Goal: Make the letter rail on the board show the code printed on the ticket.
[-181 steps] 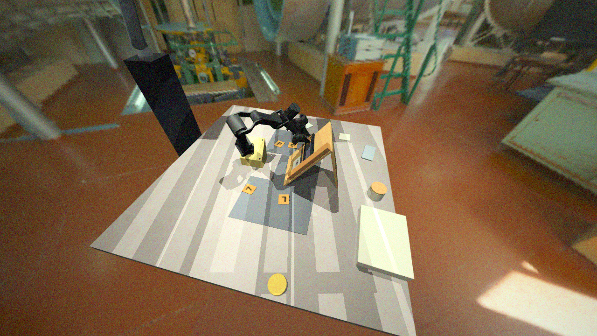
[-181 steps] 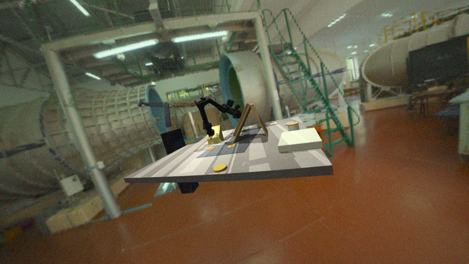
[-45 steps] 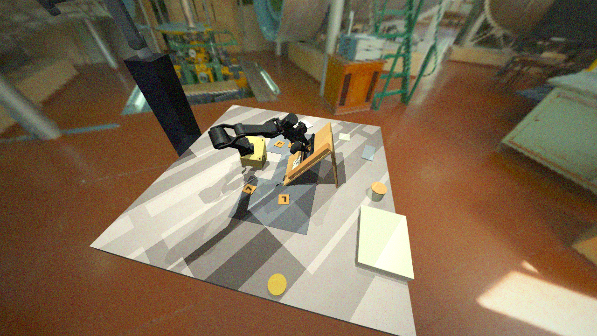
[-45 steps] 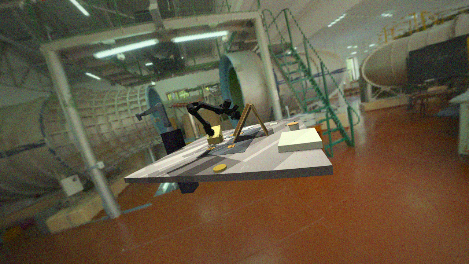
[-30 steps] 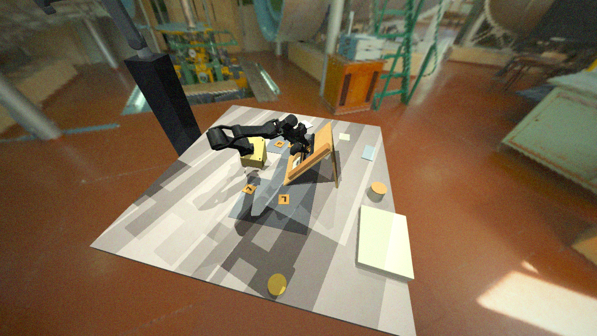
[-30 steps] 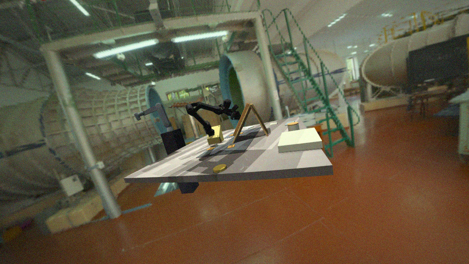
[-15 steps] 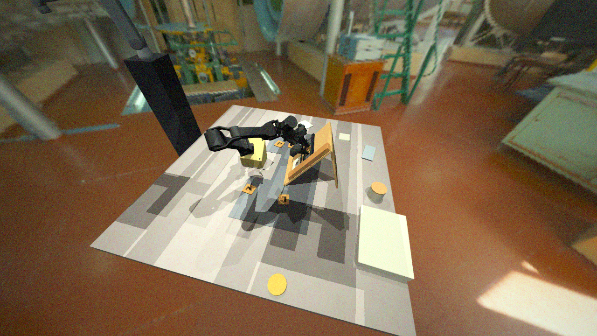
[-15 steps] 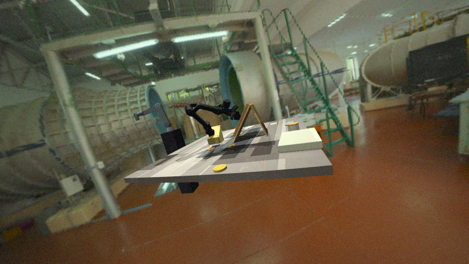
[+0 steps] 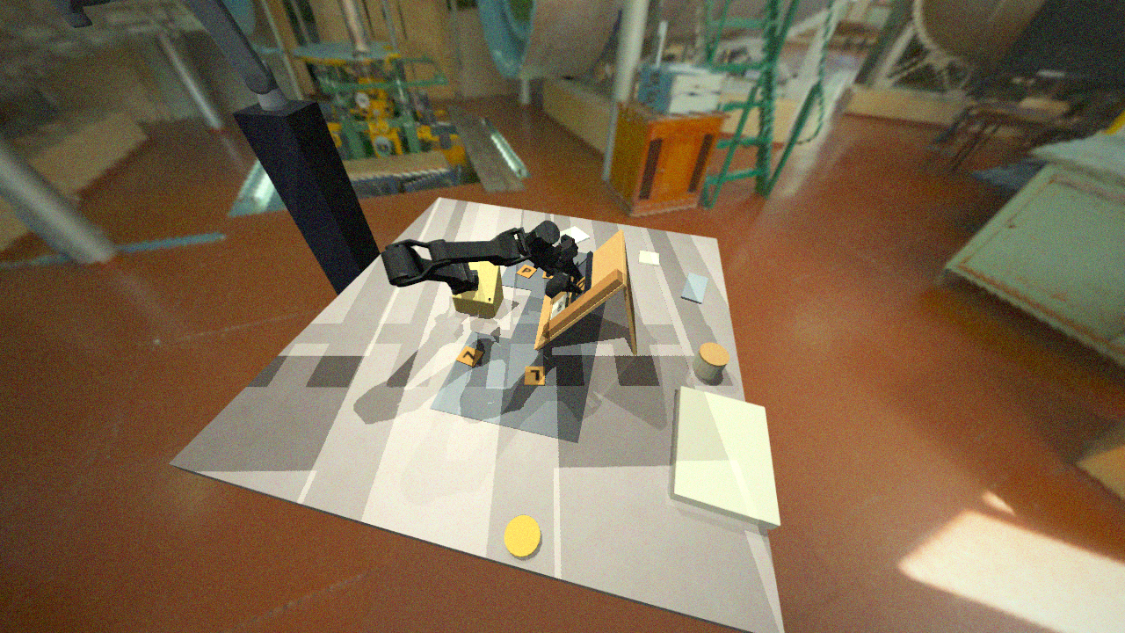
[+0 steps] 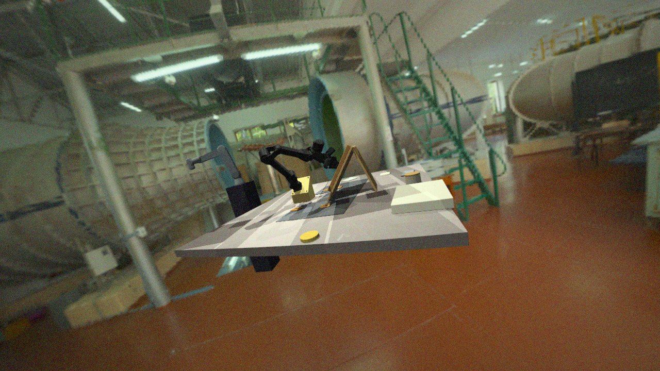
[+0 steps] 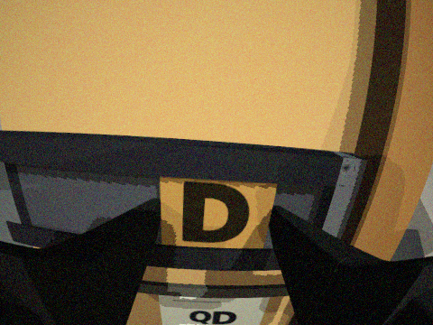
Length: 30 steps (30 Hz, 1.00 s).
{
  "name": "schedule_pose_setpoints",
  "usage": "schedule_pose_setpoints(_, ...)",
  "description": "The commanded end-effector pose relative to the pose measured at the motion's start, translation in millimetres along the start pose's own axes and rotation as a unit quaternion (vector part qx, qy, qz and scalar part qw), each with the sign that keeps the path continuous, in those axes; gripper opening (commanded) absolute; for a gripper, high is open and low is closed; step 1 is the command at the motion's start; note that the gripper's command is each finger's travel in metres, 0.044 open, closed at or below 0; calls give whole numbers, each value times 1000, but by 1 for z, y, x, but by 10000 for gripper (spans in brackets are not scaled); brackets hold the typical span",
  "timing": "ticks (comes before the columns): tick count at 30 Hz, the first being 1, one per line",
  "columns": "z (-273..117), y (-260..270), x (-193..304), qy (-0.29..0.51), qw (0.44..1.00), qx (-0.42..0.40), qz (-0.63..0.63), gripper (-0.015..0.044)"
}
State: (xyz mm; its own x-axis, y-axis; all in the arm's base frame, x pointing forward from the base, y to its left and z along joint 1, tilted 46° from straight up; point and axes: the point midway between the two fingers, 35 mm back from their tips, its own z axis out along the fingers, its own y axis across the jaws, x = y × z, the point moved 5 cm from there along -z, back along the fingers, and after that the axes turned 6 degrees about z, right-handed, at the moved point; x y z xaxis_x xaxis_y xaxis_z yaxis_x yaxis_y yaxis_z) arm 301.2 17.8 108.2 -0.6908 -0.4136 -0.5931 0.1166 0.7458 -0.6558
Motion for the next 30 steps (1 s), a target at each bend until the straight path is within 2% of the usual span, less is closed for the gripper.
schedule_pose_setpoints(1,-1,-2,-1,-2,1000,-3,-2,0)
schedule_pose_setpoints(30,0,-20,-5,-2,1000,-3,-3,0)
